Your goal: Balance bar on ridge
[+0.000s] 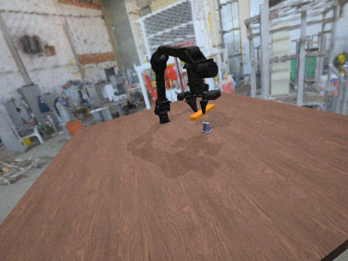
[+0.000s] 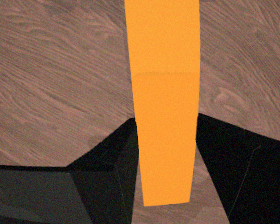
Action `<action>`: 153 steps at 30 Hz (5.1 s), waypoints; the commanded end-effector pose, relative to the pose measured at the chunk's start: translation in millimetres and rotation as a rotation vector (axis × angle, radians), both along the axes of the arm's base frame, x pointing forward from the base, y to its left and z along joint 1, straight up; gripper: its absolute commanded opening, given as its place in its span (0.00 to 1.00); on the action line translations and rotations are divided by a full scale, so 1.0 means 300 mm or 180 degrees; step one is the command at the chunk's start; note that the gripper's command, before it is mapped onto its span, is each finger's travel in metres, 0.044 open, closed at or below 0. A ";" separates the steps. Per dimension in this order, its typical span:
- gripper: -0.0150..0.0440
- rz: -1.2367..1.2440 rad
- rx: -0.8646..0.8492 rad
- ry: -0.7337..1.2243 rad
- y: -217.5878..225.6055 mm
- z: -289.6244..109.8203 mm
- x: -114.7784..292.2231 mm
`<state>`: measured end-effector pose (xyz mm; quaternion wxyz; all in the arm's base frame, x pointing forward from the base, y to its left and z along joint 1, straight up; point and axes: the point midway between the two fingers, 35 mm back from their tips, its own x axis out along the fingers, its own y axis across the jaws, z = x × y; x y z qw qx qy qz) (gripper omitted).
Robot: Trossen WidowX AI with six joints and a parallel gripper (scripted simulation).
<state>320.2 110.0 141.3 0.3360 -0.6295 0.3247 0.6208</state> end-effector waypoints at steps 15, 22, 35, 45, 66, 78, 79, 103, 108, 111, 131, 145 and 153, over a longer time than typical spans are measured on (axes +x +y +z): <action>0.25 0.0002 0.0003 -0.0025 0.018 -0.069 0.015; 0.25 0.0002 0.0003 -0.0025 0.017 -0.107 0.016; 0.25 0.0002 0.0002 -0.0024 0.016 -0.137 0.015; 0.25 0.0002 0.0002 -0.0024 0.016 -0.132 0.015; 0.25 0.0002 0.0002 -0.0024 0.016 -0.138 0.015; 0.25 0.0002 0.0002 -0.0024 0.016 -0.141 0.015; 0.25 0.0002 0.0002 -0.0024 0.016 -0.142 0.015; 0.25 0.0002 0.0002 -0.0024 0.016 -0.148 0.015; 0.25 0.0002 0.0002 -0.0024 0.016 -0.150 0.015; 0.25 0.0002 0.0002 -0.0024 0.017 -0.151 0.015; 0.25 0.0002 0.0002 -0.0024 0.017 -0.156 0.015; 0.25 0.0002 0.0002 -0.0024 0.017 -0.160 0.015; 0.25 0.0002 0.0002 -0.0024 0.017 -0.162 0.015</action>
